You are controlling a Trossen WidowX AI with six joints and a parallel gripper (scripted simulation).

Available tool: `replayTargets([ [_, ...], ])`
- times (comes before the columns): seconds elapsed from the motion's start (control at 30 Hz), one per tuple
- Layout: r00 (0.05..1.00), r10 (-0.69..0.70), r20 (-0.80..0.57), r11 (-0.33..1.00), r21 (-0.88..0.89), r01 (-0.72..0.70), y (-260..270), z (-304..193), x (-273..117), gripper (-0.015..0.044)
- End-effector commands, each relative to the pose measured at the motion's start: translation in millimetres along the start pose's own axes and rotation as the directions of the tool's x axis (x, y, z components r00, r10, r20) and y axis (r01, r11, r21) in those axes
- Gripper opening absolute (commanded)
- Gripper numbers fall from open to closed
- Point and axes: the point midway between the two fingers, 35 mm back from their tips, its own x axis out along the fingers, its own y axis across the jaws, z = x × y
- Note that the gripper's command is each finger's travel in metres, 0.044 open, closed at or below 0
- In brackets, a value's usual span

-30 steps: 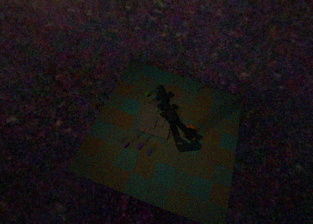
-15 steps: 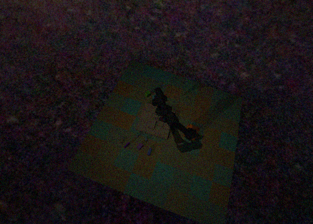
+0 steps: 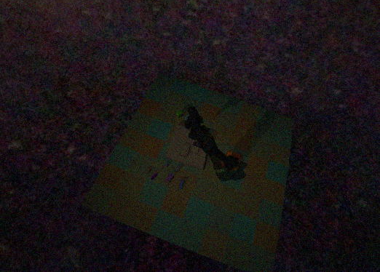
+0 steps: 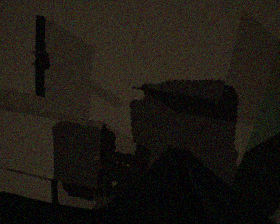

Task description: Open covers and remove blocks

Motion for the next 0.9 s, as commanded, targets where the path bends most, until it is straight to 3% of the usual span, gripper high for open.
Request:
replayTargets([
  [0.0, 1.000, 0.005, 0.002, 1.000, -0.004, -0.005, 1.1, 0.2, -0.1, 0.0000],
  [0.87, 1.000, 0.004, 0.003, 1.000, -0.004, -0.004, 1.1, 1.6, 23.3, 0.0000],
])
